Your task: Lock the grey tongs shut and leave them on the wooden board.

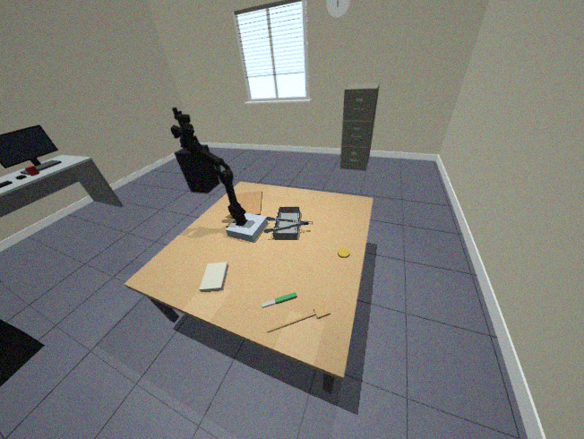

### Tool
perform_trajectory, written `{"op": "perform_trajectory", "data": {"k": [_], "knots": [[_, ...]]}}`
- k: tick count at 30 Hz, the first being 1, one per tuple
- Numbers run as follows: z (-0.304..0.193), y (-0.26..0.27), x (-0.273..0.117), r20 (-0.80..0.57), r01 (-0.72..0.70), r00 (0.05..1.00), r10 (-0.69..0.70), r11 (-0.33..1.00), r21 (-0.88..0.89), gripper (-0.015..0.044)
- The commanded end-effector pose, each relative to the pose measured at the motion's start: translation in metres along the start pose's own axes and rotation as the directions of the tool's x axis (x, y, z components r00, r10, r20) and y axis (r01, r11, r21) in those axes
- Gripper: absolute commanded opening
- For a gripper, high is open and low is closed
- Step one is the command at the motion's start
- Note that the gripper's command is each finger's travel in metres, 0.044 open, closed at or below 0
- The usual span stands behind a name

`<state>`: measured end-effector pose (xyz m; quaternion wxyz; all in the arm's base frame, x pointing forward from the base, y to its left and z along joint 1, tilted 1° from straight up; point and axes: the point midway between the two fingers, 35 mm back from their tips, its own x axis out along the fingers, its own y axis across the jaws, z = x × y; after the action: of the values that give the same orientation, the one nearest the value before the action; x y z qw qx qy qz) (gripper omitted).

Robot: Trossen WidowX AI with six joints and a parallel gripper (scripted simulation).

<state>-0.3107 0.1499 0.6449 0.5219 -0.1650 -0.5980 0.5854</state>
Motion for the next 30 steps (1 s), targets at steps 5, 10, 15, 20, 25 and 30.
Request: {"op": "perform_trajectory", "data": {"k": [5, 10, 15, 20, 25, 30], "knots": [[-0.007, 0.004, 0.006, -0.014, 0.001, 1.000, -0.001, 1.000, -0.009, 0.0440], [-0.034, 0.022, 0.029, -0.071, -0.006, 0.997, 0.002, 0.998, -0.062, 0.0440], [-0.076, 0.043, 0.057, -0.138, -0.035, 0.990, 0.020, 0.994, -0.103, 0.0440], [-0.134, 0.067, 0.080, -0.247, -0.087, 0.968, 0.052, 0.987, -0.134, 0.0440], [-0.198, 0.086, 0.092, -0.354, -0.144, 0.931, 0.088, 0.980, -0.136, 0.0440], [-0.272, 0.108, 0.096, -0.480, -0.214, 0.866, 0.140, 0.971, -0.104, 0.0440]]}}
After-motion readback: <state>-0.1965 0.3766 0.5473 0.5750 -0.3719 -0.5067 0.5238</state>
